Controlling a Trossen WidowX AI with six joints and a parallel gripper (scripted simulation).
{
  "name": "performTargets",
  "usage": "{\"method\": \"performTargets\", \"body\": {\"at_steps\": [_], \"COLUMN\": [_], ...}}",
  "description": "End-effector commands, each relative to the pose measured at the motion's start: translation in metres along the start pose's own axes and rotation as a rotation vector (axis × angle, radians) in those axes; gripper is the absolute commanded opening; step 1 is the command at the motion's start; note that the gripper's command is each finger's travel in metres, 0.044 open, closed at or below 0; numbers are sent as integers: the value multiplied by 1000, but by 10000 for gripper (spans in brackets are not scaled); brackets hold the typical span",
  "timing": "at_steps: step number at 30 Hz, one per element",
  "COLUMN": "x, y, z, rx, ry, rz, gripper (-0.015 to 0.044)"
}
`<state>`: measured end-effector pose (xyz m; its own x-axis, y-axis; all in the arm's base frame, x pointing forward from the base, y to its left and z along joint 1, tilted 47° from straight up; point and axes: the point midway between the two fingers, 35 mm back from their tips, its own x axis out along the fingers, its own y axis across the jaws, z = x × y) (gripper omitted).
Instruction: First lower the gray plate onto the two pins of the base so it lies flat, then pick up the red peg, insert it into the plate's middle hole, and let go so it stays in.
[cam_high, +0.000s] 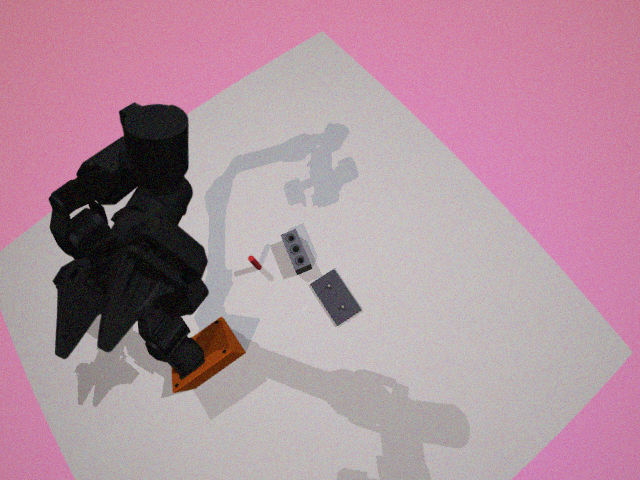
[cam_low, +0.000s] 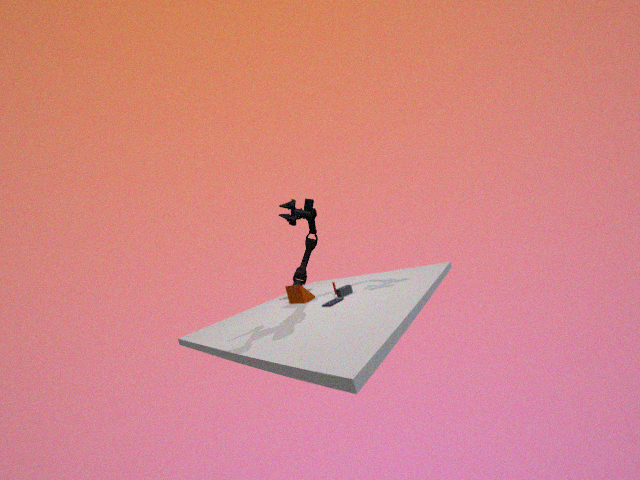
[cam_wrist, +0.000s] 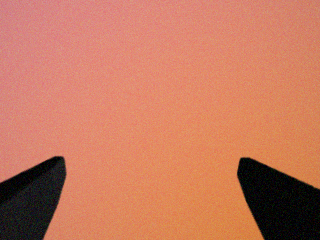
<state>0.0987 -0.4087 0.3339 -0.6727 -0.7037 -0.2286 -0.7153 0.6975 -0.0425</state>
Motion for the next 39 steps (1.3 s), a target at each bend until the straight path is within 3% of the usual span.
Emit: {"method": "performTargets", "body": {"at_steps": [1,4,9,21,29,35,39], "x": [0,-8,-46,-186,-290,-369,-388], "y": [0,-13,-43,-28,28,83,96], "z": [0,20,89,235,286,294,292], "rx": [0,-27,-125,-385,-559,-679,-703], "ry": [0,-75,-350,-1093,-1593,-1958,-2042], "rz": [0,-69,-266,-458,-332,-57,39], "gripper": [426,440,440,440,440,440,440]}}
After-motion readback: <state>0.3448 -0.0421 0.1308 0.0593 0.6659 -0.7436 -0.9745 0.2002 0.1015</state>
